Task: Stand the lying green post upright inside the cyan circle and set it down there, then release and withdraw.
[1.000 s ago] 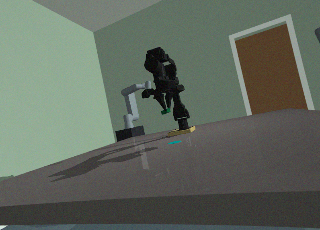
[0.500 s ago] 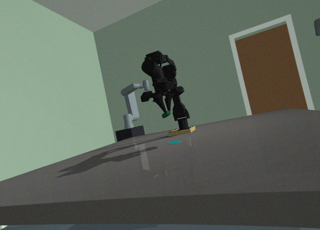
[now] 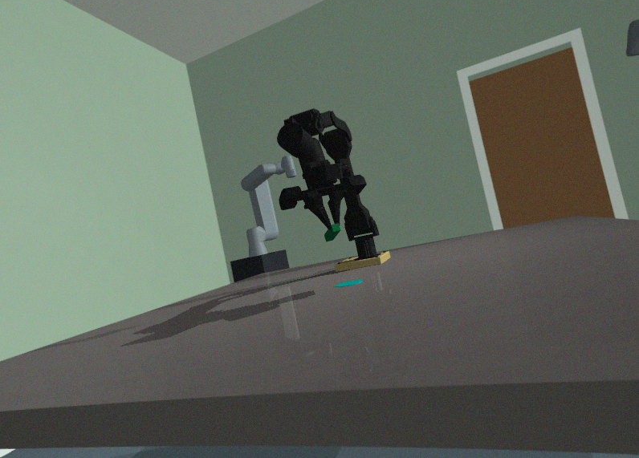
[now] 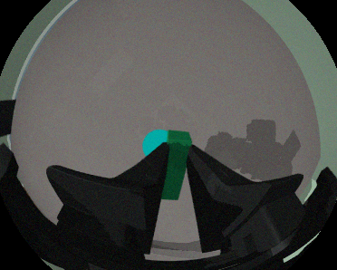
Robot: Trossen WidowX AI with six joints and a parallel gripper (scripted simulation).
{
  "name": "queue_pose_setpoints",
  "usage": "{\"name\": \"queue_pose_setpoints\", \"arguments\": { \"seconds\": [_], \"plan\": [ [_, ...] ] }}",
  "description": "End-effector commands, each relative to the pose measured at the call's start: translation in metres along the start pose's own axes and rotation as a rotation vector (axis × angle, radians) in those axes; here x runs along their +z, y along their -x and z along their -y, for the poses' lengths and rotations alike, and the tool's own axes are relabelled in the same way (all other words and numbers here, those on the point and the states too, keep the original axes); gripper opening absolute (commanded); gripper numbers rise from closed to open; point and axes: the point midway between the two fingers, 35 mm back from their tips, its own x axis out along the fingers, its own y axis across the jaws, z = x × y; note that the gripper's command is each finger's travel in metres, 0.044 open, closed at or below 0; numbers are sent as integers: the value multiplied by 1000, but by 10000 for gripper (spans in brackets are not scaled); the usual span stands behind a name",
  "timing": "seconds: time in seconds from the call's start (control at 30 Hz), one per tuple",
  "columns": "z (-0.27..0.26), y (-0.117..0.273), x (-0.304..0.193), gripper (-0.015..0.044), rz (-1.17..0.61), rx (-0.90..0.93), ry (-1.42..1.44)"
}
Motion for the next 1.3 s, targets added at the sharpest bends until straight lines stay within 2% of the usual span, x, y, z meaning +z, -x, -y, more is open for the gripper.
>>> {"name": "queue_pose_setpoints", "arguments": {
  "seconds": [0.0,1.27],
  "plan": [
    [2,-4,0,23,31,6,-22],
    [21,-19,12,23,300,17,-111]
  ]
}}
